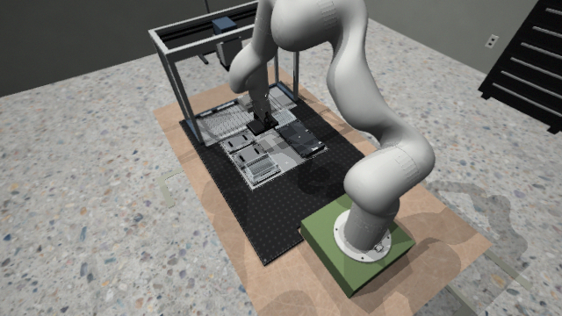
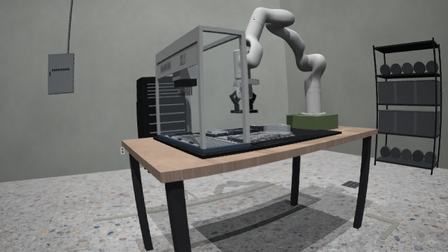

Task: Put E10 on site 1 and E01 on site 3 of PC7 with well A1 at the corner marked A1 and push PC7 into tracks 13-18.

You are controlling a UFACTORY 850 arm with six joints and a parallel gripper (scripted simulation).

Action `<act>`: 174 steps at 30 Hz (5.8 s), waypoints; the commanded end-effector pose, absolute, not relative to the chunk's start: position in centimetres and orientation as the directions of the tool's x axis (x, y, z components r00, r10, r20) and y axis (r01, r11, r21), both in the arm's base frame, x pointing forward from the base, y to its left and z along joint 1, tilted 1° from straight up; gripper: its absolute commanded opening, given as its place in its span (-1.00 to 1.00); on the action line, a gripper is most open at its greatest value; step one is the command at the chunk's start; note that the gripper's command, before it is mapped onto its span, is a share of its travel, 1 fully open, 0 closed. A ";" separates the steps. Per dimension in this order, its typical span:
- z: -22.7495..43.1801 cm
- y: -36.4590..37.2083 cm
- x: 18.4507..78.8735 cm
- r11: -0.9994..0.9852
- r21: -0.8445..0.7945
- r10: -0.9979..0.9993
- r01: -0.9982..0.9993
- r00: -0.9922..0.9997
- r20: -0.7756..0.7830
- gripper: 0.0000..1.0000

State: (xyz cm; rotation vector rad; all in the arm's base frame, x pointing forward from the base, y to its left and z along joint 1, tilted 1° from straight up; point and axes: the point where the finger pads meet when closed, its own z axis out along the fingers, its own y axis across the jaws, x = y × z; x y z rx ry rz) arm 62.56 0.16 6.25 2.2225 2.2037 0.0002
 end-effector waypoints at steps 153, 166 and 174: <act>-3.6 -15.8 49.9 -0.009 0.011 1.000 1.000 0.009 -0.008 -1.00; -4.4 -15.8 49.9 -0.009 0.011 1.000 1.000 0.009 -0.008 -1.00; -4.4 -15.8 49.9 -0.009 0.011 1.000 1.000 0.009 -0.008 -1.00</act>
